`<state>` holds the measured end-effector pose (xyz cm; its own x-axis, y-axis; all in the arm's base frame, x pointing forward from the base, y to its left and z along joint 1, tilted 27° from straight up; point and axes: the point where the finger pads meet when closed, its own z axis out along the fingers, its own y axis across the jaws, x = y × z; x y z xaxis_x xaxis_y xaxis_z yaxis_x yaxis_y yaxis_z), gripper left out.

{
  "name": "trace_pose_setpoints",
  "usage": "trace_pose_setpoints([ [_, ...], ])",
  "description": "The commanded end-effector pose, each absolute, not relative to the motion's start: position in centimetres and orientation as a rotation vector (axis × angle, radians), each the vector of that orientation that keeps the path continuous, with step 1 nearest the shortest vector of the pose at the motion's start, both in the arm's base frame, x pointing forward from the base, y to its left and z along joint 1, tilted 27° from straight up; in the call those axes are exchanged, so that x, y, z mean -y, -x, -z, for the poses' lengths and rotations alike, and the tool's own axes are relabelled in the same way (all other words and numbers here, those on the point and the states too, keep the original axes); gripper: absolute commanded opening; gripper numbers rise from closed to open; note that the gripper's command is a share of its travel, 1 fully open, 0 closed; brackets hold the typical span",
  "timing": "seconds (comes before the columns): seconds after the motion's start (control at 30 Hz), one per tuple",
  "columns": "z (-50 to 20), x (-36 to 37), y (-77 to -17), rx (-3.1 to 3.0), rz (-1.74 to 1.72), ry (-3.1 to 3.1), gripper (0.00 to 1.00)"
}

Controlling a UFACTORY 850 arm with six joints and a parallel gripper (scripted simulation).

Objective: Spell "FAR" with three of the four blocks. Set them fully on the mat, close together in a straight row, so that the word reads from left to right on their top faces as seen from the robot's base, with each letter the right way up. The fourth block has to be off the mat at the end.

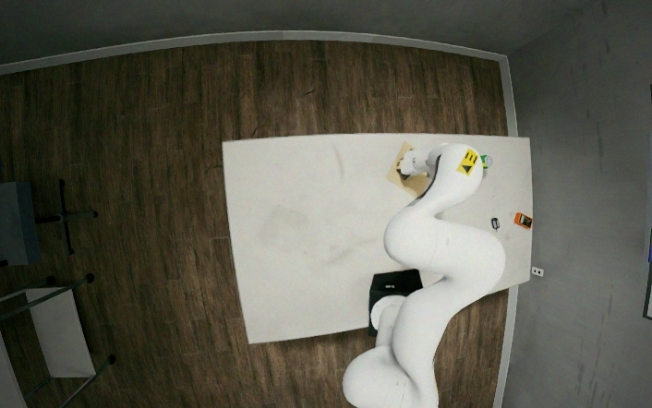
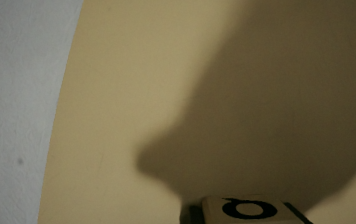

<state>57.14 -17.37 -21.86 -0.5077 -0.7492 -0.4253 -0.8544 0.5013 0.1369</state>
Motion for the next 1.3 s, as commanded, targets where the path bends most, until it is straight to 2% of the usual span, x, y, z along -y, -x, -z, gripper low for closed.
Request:
trace_pose_setpoints([
  [0.0,21.8,17.5,-57.2,-2.437,-0.476,1.346,0.41],
  [0.03,21.8,17.5,-57.2,-2.437,-0.476,1.346,0.46],
  [0.2,21.8,17.5,-57.2,-2.437,-0.476,1.346,0.5],
  [0.23,21.8,17.5,-57.2,-2.437,-0.476,1.346,0.54],
  [0.3,21.8,17.5,-57.2,-2.437,-0.476,1.346,0.54],
  [0.33,21.8,17.5,-57.2,-2.437,-0.476,1.346,0.58],
  [0.47,21.8,17.5,-57.2,-2.437,-0.476,1.346,0.58],
  [0.5,21.8,17.5,-57.2,-2.437,-0.476,1.346,0.62],
  [1.0,21.5,17.6,-57.2,-2.437,-0.476,1.346,0.62],
  [1.27,18.9,18.9,-56.9,-2.437,-0.476,1.346,0.62],
])
